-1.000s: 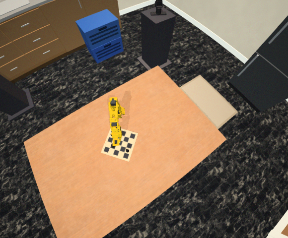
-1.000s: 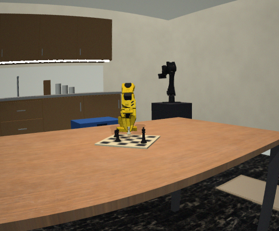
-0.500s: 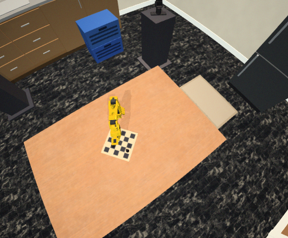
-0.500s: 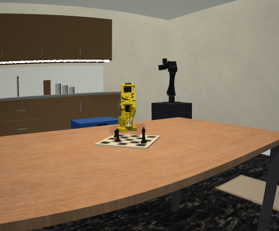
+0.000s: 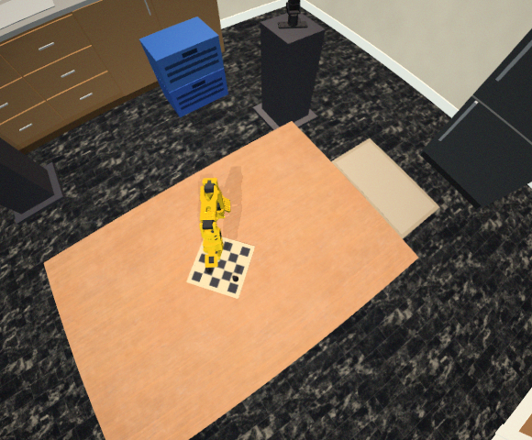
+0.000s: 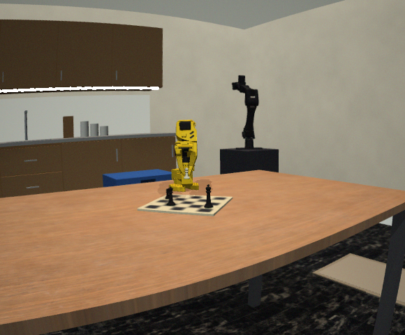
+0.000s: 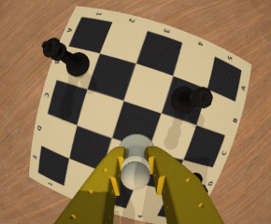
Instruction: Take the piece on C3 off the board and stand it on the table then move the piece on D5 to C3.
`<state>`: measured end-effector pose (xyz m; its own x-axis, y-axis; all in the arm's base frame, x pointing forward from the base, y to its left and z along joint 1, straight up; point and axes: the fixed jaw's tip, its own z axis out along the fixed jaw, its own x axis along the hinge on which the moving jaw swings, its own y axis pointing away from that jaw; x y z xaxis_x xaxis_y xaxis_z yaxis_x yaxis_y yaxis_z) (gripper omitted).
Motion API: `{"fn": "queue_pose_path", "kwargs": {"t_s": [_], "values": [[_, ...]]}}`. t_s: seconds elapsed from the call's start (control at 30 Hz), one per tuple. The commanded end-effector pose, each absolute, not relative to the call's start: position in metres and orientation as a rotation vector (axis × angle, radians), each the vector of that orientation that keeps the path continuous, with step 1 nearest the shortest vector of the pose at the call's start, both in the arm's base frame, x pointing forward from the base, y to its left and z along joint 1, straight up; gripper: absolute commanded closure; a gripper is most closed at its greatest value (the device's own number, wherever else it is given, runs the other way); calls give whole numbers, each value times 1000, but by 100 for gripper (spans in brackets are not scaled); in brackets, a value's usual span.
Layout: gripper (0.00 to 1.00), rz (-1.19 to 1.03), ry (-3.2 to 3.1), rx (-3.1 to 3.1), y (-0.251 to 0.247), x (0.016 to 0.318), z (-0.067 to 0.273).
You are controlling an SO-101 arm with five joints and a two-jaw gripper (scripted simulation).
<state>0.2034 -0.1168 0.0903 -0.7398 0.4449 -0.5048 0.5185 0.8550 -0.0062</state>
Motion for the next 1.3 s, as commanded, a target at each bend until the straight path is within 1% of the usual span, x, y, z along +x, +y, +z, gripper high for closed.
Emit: {"fn": "queue_pose_path", "kwargs": {"t_s": [0.0,0.17,0.27,0.67,0.73,0.9,1.27], "values": [[100,-208,2510,707,-119,203,96],[100,-203,2515,688,-113,201,96],[100,-189,2527,638,-100,195,95],[100,-35,2601,75,-4,152,94],[100,-35,2601,75,-4,152,94],[100,8,2601,-82,14,144,93],[100,11,2601,-96,15,143,93]]}}
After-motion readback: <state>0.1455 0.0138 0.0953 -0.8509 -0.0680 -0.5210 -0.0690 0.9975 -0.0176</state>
